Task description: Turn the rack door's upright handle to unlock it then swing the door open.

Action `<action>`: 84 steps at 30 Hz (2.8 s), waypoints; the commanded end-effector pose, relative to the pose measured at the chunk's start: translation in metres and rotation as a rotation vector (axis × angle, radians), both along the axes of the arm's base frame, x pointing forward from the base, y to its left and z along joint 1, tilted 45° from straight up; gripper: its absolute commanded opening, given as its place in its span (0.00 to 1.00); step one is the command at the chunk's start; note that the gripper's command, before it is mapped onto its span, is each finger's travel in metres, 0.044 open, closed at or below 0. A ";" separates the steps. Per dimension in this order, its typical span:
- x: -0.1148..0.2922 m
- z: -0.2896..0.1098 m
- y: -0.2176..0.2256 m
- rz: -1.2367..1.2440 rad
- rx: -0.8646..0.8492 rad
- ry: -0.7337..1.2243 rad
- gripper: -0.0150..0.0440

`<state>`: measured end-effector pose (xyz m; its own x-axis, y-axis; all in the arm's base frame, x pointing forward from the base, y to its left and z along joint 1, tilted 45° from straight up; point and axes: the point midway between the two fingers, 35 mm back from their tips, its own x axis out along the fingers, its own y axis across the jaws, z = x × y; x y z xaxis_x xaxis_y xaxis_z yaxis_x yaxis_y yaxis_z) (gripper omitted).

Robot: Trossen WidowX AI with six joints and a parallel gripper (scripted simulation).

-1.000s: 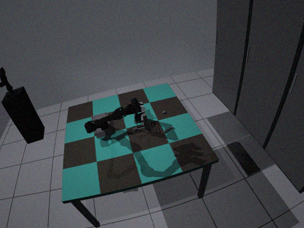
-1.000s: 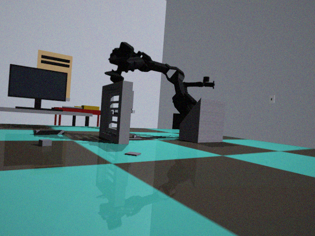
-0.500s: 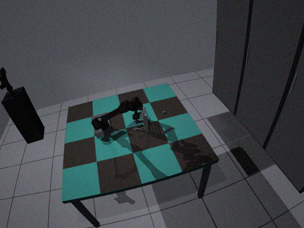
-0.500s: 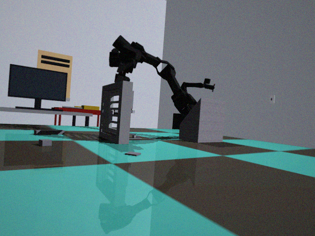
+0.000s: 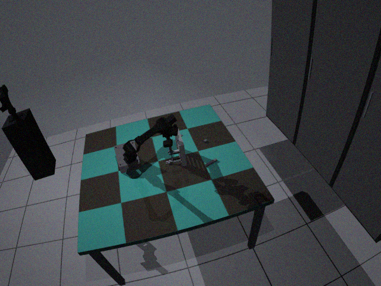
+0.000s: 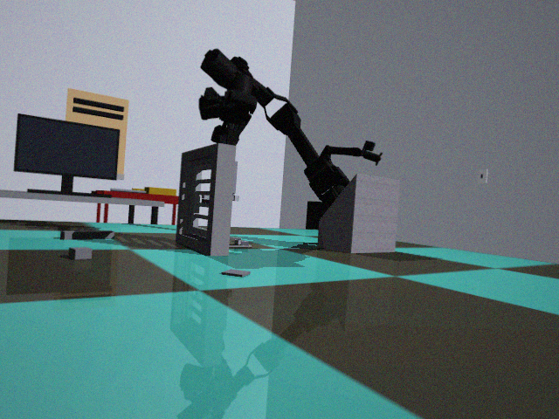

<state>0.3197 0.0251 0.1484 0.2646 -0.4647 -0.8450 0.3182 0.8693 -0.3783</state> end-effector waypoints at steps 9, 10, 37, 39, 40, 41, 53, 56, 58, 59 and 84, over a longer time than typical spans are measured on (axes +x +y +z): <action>-0.013 0.005 0.005 -0.018 -0.252 0.200 0.75; -0.014 0.006 0.006 -0.016 -0.276 0.216 0.75; -0.013 -0.014 -0.016 -0.021 -0.321 0.308 0.75; -0.013 -0.016 -0.018 -0.022 -0.320 0.313 0.75; -0.013 -0.017 -0.020 -0.022 -0.319 0.316 0.75; -0.013 -0.018 -0.021 -0.023 -0.318 0.318 0.75; -0.014 -0.031 -0.035 -0.028 -0.307 0.349 0.75; -0.014 -0.035 -0.039 -0.030 -0.304 0.357 0.75; -0.015 -0.037 -0.041 -0.031 -0.302 0.362 0.75; -0.015 -0.038 -0.042 -0.031 -0.301 0.364 0.75; -0.015 -0.039 -0.043 -0.031 -0.301 0.366 0.29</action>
